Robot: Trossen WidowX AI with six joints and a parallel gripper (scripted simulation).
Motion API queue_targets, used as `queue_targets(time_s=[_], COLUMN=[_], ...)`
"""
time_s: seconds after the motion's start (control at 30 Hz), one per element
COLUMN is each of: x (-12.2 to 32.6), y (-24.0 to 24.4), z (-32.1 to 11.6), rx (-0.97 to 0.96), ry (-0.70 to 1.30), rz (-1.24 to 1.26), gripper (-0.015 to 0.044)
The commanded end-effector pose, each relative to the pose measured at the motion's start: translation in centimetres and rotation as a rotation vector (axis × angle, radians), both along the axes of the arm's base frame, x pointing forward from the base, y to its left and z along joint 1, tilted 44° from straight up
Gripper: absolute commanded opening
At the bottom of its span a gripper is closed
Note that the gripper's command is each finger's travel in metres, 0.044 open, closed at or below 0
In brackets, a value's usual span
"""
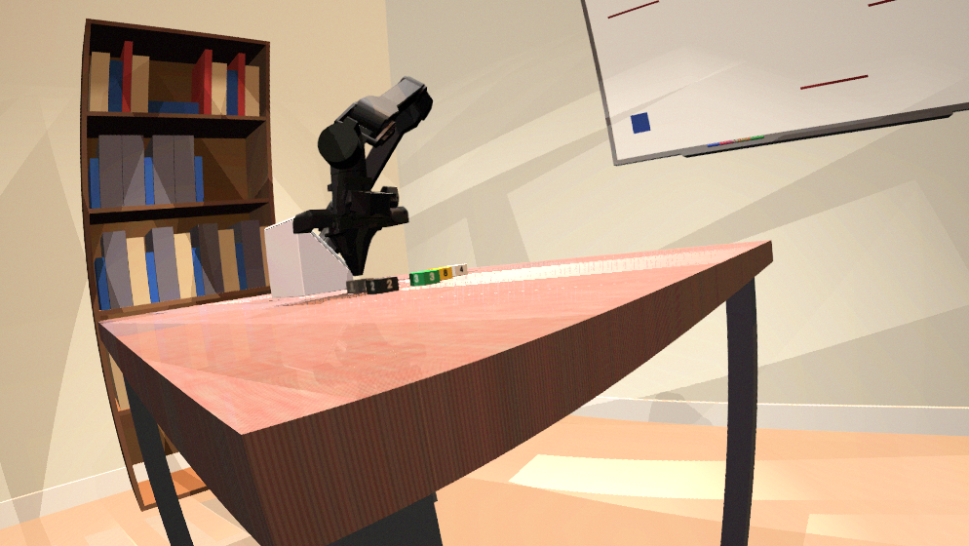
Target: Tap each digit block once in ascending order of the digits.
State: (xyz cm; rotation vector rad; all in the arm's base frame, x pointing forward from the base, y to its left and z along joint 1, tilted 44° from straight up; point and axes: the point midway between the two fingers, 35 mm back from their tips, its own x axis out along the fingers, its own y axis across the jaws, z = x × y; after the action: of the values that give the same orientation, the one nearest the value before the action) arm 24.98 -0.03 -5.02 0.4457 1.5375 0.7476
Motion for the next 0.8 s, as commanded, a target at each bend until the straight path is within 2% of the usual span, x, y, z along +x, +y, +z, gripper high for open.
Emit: queue_targets(time_s=[0.0,0.23,0.37,0.53,0.77], x=[-0.2,-0.2,0.1,0.2,1.1], y=[0.5,0.8,-1.1,-1.5,-6.9], z=[-0.4,-0.7,1.3,1.6,7.3], rx=[0.006,0.007,0.005,0.005,0.002], ry=[0.003,0.003,0.003,0.003,0.004], rz=[-0.005,-0.005,-0.005,-0.006,-0.005], gripper=[0.002,0.002,0.002,0.002,0.002])
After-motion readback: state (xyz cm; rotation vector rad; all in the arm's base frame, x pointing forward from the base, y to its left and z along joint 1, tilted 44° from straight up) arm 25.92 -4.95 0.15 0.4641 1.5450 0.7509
